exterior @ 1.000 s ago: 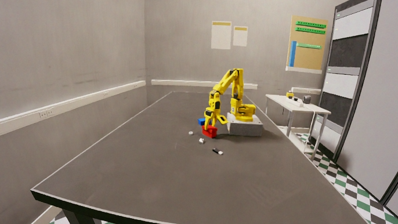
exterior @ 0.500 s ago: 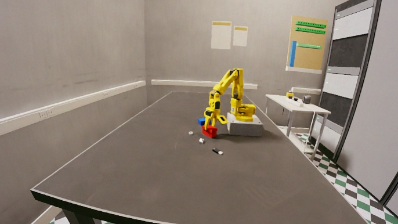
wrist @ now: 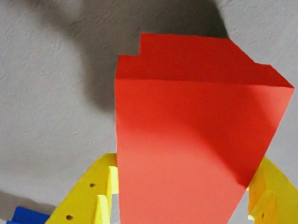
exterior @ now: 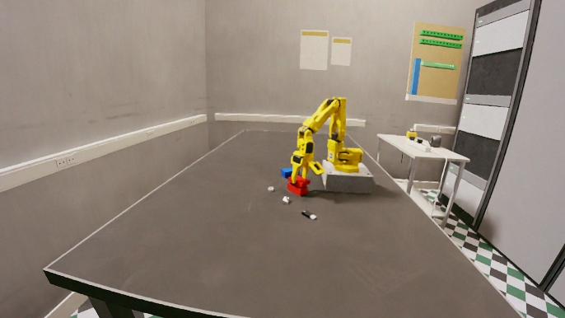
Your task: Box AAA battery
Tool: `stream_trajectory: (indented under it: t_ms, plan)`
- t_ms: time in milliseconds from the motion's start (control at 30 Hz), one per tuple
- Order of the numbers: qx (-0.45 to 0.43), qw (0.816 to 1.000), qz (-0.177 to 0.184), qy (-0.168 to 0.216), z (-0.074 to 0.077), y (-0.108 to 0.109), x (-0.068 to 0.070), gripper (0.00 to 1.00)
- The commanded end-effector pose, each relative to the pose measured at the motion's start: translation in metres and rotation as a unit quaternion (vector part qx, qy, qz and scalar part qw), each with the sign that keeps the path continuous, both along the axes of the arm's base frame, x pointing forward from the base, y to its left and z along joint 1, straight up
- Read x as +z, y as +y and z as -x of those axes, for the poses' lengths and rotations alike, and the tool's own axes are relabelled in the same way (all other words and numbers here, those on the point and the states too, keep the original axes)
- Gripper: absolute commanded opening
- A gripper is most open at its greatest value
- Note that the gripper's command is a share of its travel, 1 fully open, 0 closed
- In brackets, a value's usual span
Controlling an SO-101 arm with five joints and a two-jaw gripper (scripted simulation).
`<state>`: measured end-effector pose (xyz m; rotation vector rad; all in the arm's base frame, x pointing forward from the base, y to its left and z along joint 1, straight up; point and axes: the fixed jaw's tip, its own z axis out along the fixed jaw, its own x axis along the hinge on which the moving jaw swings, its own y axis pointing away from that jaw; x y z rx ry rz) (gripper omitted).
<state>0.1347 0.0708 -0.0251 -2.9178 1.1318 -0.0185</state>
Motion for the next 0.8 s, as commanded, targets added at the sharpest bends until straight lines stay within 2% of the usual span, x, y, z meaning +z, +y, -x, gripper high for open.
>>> stream_trajectory:
  t_ms: [0,767]
  plan:
    - [0.001,1.000,-0.003,-0.003,-0.0004,0.0007,0.0045,0.23]
    - [0.001,1.000,0.001,0.003,0.0002,0.0003,0.0060,0.23]
